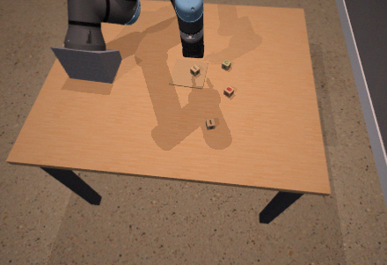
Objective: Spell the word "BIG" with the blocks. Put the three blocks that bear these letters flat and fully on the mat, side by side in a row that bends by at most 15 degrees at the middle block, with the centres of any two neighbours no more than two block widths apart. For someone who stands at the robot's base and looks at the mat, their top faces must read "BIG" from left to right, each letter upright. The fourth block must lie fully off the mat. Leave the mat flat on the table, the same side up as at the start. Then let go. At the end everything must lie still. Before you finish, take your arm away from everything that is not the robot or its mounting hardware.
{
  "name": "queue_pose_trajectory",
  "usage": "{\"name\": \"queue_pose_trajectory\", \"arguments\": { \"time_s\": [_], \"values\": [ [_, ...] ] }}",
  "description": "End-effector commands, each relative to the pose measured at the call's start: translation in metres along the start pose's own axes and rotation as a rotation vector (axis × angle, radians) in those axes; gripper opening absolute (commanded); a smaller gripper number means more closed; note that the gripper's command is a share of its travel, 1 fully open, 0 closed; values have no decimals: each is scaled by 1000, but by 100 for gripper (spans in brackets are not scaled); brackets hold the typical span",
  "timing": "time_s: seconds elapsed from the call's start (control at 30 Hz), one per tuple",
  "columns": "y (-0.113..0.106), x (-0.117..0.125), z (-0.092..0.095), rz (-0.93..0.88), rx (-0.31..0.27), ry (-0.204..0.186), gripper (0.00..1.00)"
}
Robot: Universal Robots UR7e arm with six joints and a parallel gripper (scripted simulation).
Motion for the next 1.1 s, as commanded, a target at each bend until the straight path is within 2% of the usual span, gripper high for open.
{"name": "queue_pose_trajectory", "arguments": {
  "time_s": [0.0,0.67,0.87,1.07],
  "values": [
    [0,0,1,1,-2,-3,100],
    [0,0,2,1,-2,-3,100],
    [-3,7,3,2,-2,-1,100],
    [-20,41,13,1,-3,-1,100]
  ]
}}
Point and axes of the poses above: the point where the finger pads meet when closed, its own z axis back along the fingers, its own x axis across the jaws, y = z × x, the point moved 5 cm from there along z, back along the fingers, and after that the axes turned 3 degrees about -z, right-handed, at the moved point
